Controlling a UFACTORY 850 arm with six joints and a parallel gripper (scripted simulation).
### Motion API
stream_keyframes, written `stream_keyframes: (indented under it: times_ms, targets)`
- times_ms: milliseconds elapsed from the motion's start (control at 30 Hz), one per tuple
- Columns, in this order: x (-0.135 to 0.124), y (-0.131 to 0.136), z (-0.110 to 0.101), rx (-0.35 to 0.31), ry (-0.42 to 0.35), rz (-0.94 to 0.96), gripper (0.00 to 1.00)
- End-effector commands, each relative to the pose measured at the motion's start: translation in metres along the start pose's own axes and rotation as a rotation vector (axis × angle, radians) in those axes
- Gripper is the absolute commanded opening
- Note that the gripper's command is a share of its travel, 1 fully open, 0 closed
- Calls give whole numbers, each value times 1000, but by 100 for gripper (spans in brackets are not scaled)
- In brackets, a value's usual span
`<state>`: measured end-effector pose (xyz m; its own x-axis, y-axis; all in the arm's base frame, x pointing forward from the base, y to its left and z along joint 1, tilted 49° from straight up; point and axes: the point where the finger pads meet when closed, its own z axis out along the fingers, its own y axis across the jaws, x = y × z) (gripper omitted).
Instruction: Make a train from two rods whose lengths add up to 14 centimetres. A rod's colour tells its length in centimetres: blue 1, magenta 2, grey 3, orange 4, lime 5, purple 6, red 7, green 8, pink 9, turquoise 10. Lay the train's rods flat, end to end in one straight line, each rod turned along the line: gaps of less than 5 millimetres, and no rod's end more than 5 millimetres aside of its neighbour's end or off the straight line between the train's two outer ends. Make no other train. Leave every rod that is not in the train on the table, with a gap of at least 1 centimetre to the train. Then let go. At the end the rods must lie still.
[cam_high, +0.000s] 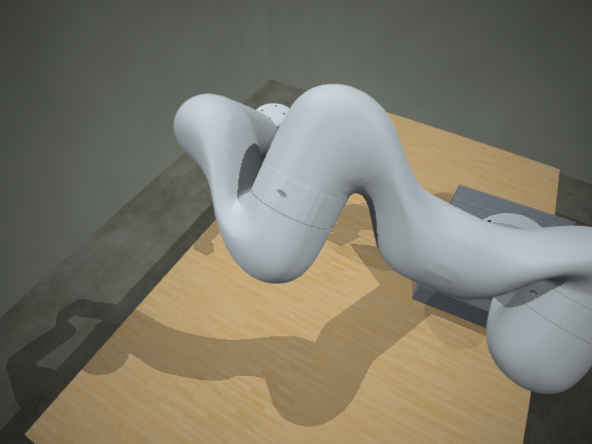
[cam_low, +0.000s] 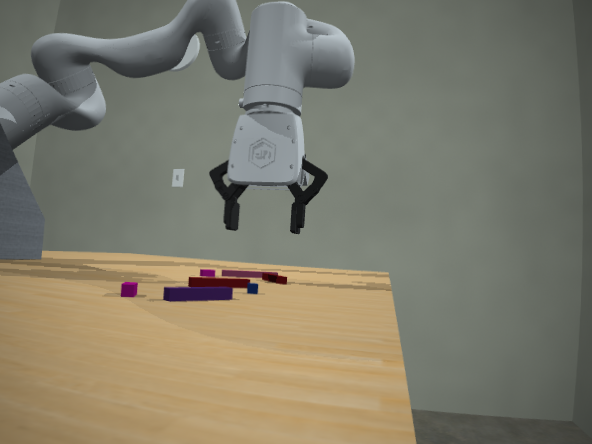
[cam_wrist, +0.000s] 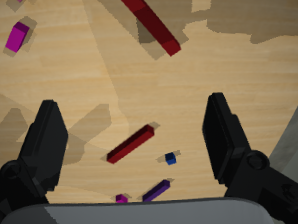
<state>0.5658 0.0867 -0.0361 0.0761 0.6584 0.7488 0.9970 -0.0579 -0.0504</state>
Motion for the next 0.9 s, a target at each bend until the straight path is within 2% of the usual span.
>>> stream_keyframes:
  times_ms: [0,233,367,533,600,633,867]
  targets:
    - [0,1,-1,-2,0,0,100]
    - [-2,1,-1,-2,0,12,100]
    - [-27,0,-3,-2,-1,188,100]
    - [-47,-2,-5,-2,-2,324,100]
    - [-47,-2,-5,-2,-2,324,100]
    - [-59,-3,-6,-2,-1,411,100]
    - [-87,-8,-8,-2,-1,605,100]
